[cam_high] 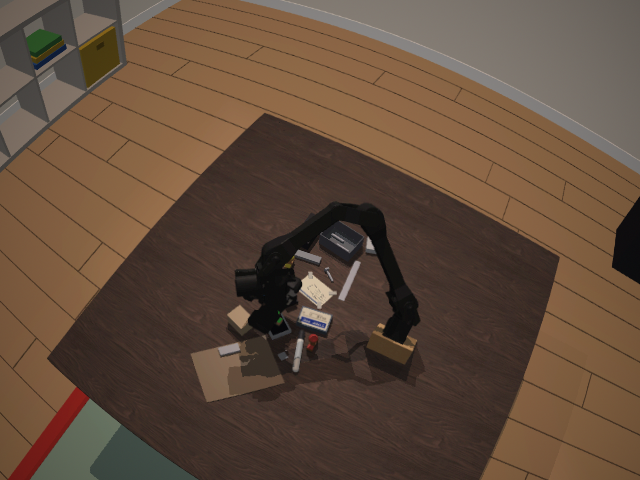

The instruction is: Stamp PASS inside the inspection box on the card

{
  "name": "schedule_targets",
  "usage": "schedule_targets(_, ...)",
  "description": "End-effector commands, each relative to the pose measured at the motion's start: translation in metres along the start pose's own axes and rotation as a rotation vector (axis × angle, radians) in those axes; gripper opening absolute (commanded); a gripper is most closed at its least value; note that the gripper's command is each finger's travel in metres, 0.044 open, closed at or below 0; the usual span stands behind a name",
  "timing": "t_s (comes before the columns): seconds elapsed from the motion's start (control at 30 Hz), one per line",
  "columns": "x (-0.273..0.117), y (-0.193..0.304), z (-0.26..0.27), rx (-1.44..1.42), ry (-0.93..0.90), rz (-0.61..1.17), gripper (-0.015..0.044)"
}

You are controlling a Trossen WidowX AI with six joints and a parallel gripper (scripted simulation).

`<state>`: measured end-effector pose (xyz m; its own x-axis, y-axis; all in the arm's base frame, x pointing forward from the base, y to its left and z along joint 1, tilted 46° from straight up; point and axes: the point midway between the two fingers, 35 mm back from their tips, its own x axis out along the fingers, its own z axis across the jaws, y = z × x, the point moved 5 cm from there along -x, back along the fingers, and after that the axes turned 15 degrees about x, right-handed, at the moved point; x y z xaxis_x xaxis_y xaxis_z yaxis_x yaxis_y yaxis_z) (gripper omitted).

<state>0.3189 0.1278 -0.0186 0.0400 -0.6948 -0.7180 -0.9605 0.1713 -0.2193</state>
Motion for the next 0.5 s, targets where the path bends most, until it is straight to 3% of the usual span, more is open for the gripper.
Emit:
schedule_targets(0.0,0.0012,-0.0002,0.0,-0.002,0.001,-0.004,0.0)
schedule_targets(0.47,0.004,-0.0003,0.0,0.001,0.001,-0.004,0.0)
